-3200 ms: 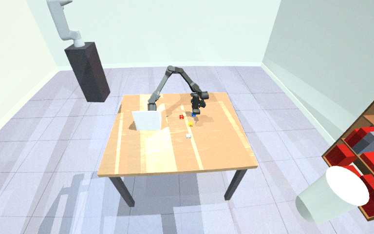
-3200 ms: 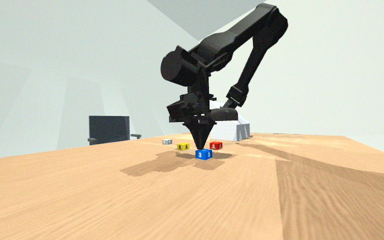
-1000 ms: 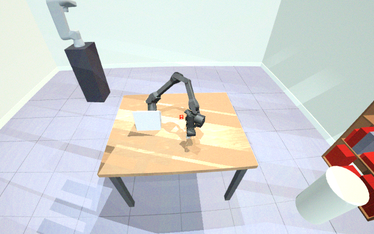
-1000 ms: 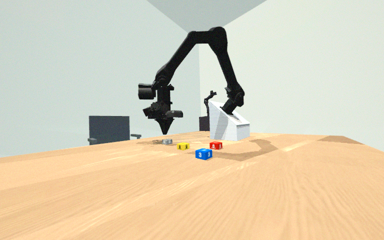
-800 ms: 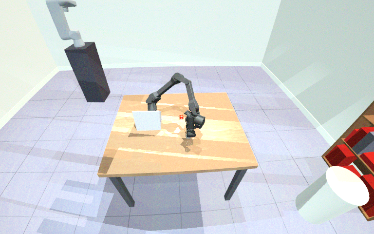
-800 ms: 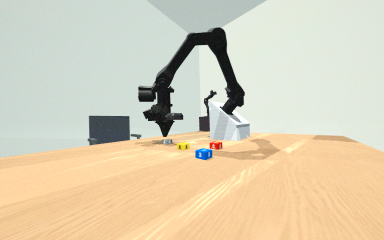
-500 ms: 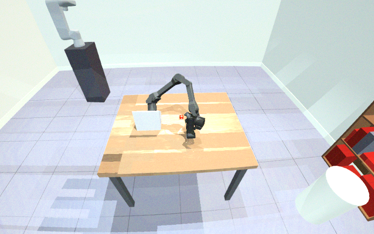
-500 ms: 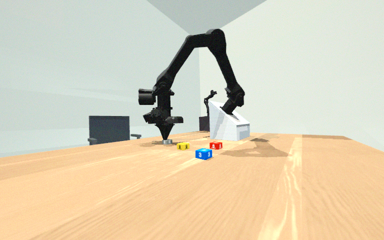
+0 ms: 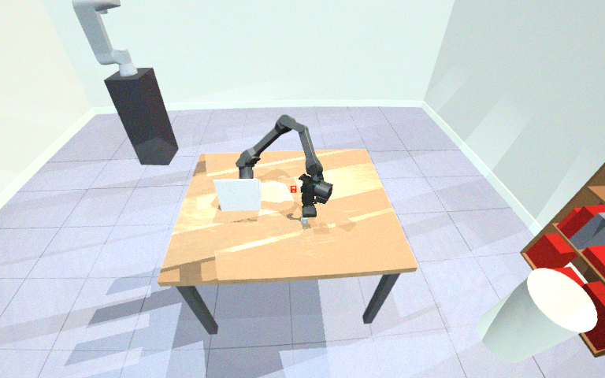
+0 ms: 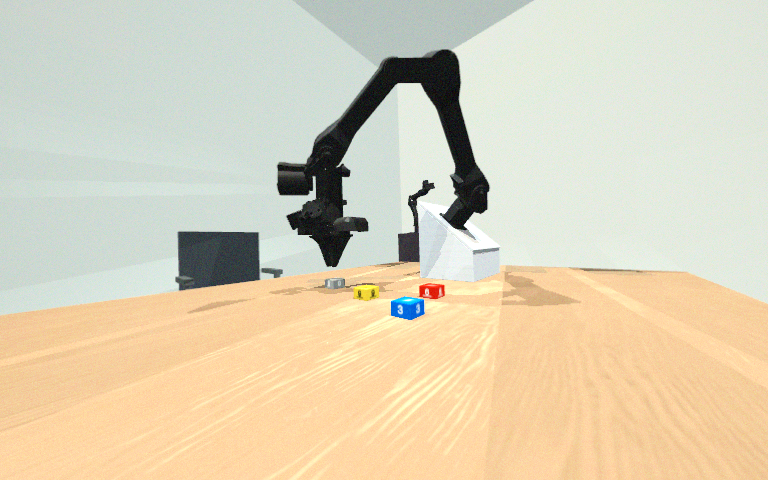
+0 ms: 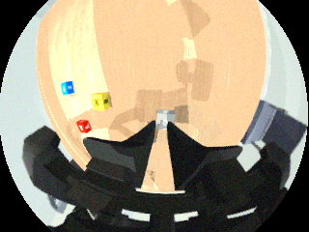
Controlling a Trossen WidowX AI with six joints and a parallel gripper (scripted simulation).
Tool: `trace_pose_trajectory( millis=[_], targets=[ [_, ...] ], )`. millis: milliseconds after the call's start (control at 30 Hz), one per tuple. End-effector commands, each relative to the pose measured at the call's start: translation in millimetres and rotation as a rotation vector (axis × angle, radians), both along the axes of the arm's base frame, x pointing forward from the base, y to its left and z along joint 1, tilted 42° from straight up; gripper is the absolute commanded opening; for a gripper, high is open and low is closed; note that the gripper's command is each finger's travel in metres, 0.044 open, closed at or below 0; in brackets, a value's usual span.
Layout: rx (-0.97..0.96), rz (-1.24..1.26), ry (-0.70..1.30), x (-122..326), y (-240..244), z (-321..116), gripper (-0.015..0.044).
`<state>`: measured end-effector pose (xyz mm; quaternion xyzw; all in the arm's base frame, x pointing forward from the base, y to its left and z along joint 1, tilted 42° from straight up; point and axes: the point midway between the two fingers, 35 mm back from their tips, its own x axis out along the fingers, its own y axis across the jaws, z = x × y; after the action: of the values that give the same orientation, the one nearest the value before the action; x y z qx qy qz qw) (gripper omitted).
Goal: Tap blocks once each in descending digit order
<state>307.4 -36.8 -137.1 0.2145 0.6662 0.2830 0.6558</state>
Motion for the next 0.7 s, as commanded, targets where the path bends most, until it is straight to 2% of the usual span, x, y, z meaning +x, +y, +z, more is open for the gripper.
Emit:
trace_pose_trajectory(
  millis=[0,167,333,667],
  targets=[
    [-0.017,0.011,-0.008,14,22,38,0.0151],
    [-0.036,0.007,-0.010,22,70,108,0.0283],
    [-0.035,0.004,-0.014,8,120,175,0.0400],
    [0.017,0.012,-0.006,-77,198,282,0.0400]
  ],
)
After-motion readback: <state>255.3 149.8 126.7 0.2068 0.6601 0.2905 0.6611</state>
